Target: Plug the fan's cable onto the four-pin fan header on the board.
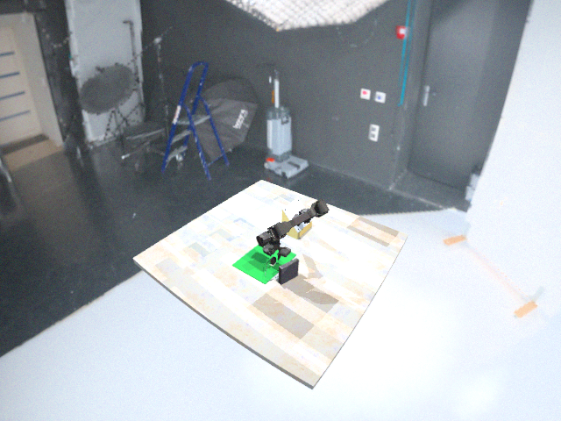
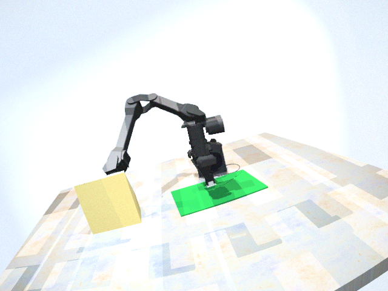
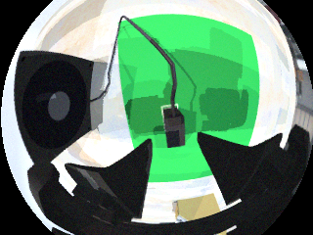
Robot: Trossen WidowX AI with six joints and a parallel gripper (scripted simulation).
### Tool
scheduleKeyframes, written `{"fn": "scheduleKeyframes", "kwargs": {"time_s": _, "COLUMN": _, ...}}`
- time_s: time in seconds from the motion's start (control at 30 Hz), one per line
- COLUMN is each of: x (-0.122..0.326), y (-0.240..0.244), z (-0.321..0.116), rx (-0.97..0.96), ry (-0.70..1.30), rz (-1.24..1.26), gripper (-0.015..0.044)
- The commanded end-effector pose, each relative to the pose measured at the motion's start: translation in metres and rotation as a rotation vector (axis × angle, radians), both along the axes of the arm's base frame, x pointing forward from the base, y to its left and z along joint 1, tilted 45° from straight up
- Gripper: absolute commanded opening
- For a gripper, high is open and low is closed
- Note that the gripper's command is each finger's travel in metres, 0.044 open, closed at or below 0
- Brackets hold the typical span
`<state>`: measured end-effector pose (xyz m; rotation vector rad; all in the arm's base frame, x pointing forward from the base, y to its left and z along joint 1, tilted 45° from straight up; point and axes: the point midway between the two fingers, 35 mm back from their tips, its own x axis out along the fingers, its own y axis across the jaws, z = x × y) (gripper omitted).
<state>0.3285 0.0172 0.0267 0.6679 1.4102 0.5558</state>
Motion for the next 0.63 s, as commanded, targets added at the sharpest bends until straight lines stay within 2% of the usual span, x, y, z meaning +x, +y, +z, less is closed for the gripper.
{"fn": "scheduleKeyframes", "kwargs": {"time_s": 0.0, "x": 0.001, "y": -0.028, "z": 0.027, "rx": -0.011, "ry": -0.025, "rz": -0.012, "gripper": 0.026}}
{"fn": "scheduleKeyframes", "kwargs": {"time_s": 0.27, "x": -0.007, "y": -0.028, "z": 0.028, "rx": -0.011, "ry": -0.024, "rz": -0.012, "gripper": 0.026}}
{"fn": "scheduleKeyframes", "kwargs": {"time_s": 0.6, "x": -0.116, "y": -0.012, "z": 0.024, "rx": -0.01, "ry": -0.018, "rz": -0.012, "gripper": 0.026}}
